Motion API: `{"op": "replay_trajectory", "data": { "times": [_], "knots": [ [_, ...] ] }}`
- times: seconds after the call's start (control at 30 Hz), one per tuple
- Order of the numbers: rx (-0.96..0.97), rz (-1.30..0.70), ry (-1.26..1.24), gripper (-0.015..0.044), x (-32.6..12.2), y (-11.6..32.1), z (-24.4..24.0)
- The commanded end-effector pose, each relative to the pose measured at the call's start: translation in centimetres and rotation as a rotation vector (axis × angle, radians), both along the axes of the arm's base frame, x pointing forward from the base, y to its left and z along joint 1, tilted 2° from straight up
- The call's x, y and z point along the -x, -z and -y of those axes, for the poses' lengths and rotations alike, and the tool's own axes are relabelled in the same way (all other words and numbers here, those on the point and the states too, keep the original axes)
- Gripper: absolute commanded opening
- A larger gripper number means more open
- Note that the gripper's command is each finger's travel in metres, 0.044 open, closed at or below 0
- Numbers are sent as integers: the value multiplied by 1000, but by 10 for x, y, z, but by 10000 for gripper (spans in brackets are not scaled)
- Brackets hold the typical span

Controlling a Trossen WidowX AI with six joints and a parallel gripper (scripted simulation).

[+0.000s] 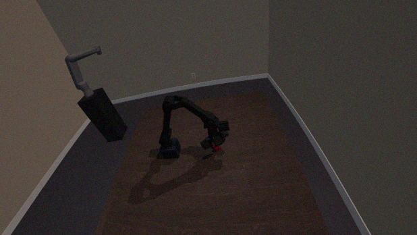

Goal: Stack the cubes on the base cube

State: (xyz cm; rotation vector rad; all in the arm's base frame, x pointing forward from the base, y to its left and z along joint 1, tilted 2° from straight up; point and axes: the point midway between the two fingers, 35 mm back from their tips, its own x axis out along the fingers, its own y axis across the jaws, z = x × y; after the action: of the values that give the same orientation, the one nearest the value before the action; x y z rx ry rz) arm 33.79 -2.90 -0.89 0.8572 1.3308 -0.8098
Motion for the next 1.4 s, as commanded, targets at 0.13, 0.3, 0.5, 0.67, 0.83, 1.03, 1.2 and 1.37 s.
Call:
{"op": "replay_trajectory", "data": {
  "times": [0.13, 0.3, 0.5, 0.67, 0.83, 1.03, 1.2, 1.37],
  "knots": [
    [-6, -7, 5, 265, 2, 16, -1],
    [-6, -7, 5, 239, 2, 20, -1],
    [-6, -7, 5, 105, 2, 20, -1],
    [-6, -7, 5, 105, 1, 16, -1],
    [-6, -7, 5, 105, 0, 0, -1],
    [-6, -6, 5, 105, -1, -18, -1],
    [-6, -6, 5, 105, 0, -34, -1],
    [-6, -6, 5, 105, 1, -50, -1]
  ]
}}
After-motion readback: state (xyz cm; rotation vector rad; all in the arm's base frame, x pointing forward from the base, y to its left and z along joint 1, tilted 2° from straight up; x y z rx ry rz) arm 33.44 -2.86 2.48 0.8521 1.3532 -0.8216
